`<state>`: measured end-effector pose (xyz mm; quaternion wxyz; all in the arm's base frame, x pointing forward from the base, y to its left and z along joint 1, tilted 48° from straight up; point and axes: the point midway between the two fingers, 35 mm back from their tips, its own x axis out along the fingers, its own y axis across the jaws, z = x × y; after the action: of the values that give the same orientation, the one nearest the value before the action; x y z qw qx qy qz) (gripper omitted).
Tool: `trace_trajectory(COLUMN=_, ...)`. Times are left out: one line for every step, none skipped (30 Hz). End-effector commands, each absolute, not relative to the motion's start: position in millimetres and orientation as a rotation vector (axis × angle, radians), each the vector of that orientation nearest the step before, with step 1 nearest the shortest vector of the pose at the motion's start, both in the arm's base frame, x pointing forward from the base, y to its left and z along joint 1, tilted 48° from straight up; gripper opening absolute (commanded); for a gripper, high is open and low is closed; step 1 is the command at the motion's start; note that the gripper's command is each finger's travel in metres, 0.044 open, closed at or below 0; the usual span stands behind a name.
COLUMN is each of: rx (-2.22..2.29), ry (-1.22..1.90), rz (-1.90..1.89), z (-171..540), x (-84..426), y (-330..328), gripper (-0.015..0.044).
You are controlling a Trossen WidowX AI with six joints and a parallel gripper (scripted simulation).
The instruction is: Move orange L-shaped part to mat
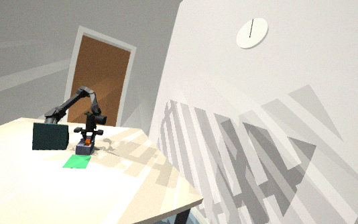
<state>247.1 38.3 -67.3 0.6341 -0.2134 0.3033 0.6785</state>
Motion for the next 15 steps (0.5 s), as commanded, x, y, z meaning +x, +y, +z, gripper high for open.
trace_trajectory(rx=-0.49, ry=0.692, rz=1.551, z=-65.7, x=247.6, y=36.4, gripper=0.0)
trace_trajectory(rx=-0.49, ry=0.692, rz=1.551, z=-64.9, x=247.7, y=35.6, gripper=0.0)
trace_trajectory(rx=-0.489, ry=0.692, rz=1.551, z=-64.0, x=247.9, y=34.5, gripper=0.0)
trace_trajectory(rx=-0.489, ry=0.692, rz=1.551, z=-63.0, x=248.0, y=33.4, gripper=0.0)
trace_trajectory(rx=-0.489, ry=0.692, rz=1.551, z=-61.9, x=248.1, y=32.2, gripper=0.0)
trace_trajectory(rx=-0.488, ry=0.693, rz=1.55, z=-60.8, x=248.3, y=31.0, gripper=0.0)
trace_trajectory(rx=-0.488, ry=0.693, rz=1.55, z=-59.8, x=248.4, y=29.9, gripper=0.0)
trace_trajectory(rx=-0.488, ry=0.693, rz=1.55, z=-58.8, x=248.5, y=28.8, gripper=0.0)
trace_trajectory(rx=-0.487, ry=0.693, rz=1.55, z=-57.8, x=248.7, y=27.7, gripper=0.0)
trace_trajectory(rx=-0.487, ry=0.693, rz=1.55, z=-56.7, x=248.8, y=26.5, gripper=0.0)
trace_trajectory(rx=-0.487, ry=0.693, rz=1.55, z=-55.6, x=249.0, y=25.2, gripper=0.0)
trace_trajectory(rx=-0.487, ry=0.693, rz=1.55, z=-54.5, x=249.1, y=24.0, gripper=0.0)
trace_trajectory(rx=-0.486, ry=0.693, rz=1.55, z=-53.4, x=249.3, y=22.9, gripper=0.0)
trace_trajectory(rx=-0.486, ry=0.693, rz=1.549, z=-52.3, x=249.4, y=21.7, gripper=0.0)
trace_trajectory(rx=-0.486, ry=0.693, rz=1.549, z=-51.3, x=249.6, y=20.5, gripper=0.0)
